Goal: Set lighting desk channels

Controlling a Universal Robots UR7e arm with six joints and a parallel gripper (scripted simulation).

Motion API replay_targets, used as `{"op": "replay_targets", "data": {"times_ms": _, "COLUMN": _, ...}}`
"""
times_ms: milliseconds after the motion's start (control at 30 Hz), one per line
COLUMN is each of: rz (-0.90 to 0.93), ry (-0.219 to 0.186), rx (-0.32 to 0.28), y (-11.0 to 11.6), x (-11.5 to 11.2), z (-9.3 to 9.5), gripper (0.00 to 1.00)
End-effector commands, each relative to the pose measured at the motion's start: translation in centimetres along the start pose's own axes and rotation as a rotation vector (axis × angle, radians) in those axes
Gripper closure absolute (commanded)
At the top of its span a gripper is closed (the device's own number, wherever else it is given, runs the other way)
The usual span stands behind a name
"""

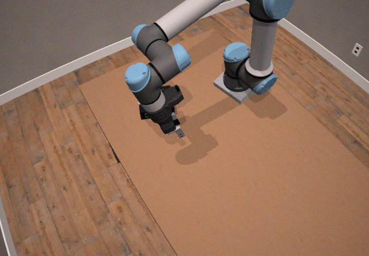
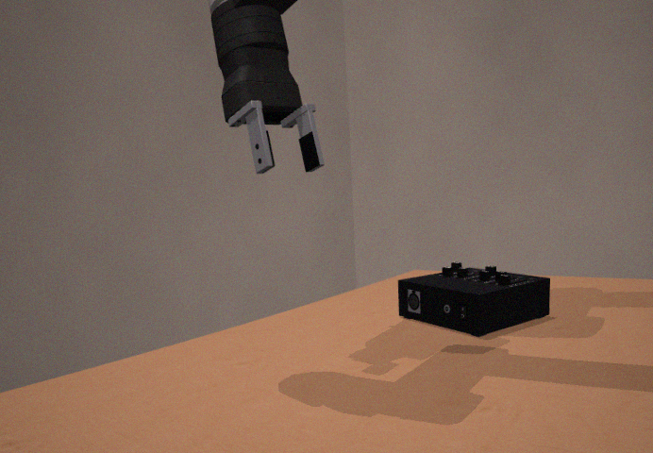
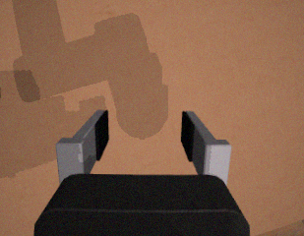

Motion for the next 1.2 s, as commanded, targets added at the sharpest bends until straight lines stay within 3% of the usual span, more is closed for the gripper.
{"op": "replay_targets", "data": {"times_ms": 0, "rz": -0.037, "ry": 0.027, "rx": -0.029, "y": 2.0, "x": -4.1, "z": 0.0, "gripper": 0.0}}
{"op": "replay_targets", "data": {"times_ms": 300, "rz": -0.094, "ry": 0.05, "rx": -0.09, "y": 4.4, "x": -11.7, "z": 0.4, "gripper": 0.0}}
{"op": "replay_targets", "data": {"times_ms": 367, "rz": -0.094, "ry": 0.05, "rx": -0.09, "y": 4.4, "x": -11.7, "z": 0.4, "gripper": 0.0}}
{"op": "replay_targets", "data": {"times_ms": 567, "rz": -0.139, "ry": 0.053, "rx": -0.143, "y": 5.4, "x": -17.4, "z": 0.8, "gripper": 0.0}}
{"op": "replay_targets", "data": {"times_ms": 867, "rz": -0.188, "ry": 0.039, "rx": -0.202, "y": 5.6, "x": -23.5, "z": 1.5, "gripper": 0.0}}
{"op": "replay_targets", "data": {"times_ms": 933, "rz": -0.188, "ry": 0.039, "rx": -0.202, "y": 5.6, "x": -23.5, "z": 1.5, "gripper": 0.0}}
{"op": "replay_targets", "data": {"times_ms": 1167, "rz": -0.23, "ry": 0.013, "rx": -0.252, "y": 5.1, "x": -28.5, "z": 2.2, "gripper": 0.0}}
Point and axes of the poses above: the point where the finger pads meet when closed, its own z axis out along the fingers, its own x axis across the jaws, y = z × x, the point moved 9 cm from there along -z, back along the fingers, and after that the axes turned 8 degrees about z, right-handed, at the moved point
